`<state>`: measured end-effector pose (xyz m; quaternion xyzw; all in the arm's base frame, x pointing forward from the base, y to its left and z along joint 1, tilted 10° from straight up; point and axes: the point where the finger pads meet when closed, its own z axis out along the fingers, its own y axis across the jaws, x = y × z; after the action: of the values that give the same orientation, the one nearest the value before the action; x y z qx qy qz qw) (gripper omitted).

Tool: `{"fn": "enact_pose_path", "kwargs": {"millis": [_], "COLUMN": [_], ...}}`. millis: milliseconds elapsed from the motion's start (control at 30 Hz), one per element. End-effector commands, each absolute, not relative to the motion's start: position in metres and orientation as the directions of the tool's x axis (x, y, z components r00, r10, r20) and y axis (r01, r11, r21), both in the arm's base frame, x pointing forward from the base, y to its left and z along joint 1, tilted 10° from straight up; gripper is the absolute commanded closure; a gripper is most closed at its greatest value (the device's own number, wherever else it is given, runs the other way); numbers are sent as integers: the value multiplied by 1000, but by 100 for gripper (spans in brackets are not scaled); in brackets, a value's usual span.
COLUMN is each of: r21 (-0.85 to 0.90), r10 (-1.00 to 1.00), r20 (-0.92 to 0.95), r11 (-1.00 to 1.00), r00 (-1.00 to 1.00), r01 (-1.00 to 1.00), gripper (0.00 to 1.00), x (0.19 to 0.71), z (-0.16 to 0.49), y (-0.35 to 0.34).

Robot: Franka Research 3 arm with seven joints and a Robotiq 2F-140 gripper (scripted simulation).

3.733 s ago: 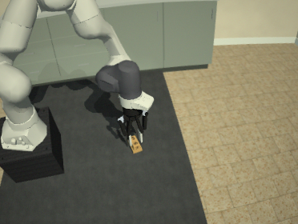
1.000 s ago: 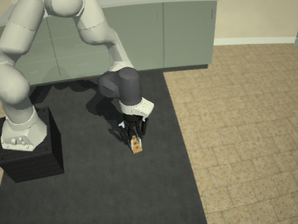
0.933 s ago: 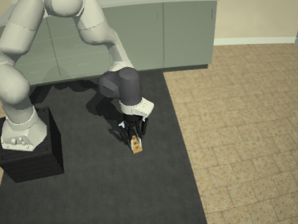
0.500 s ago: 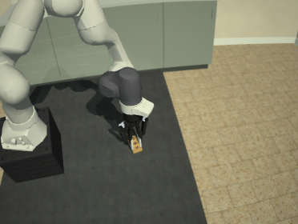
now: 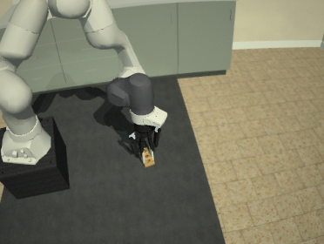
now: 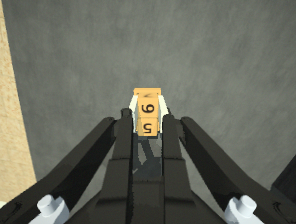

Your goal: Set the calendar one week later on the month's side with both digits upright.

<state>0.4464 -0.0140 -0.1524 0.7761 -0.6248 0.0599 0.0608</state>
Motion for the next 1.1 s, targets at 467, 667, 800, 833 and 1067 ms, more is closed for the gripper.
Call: {"fn": "enact_pose_path", "kwargs": {"millis": [467, 667, 800, 833, 1067], "r21": [17, 17, 17, 17, 17], "r10": [-962, -962, -962, -962, -962], "r20": [170, 170, 170, 170, 170], "r11": [-215, -215, -215, -215, -215], "r00": [215, 215, 215, 215, 215], "r01": [-977, -977, -977, -977, -977], "gripper": [83, 83, 83, 83, 83], "x": [446, 445, 445, 445, 445], "z": [-103, -64, -55, -54, -54], "y": [-5, 2, 3, 3, 3]}}
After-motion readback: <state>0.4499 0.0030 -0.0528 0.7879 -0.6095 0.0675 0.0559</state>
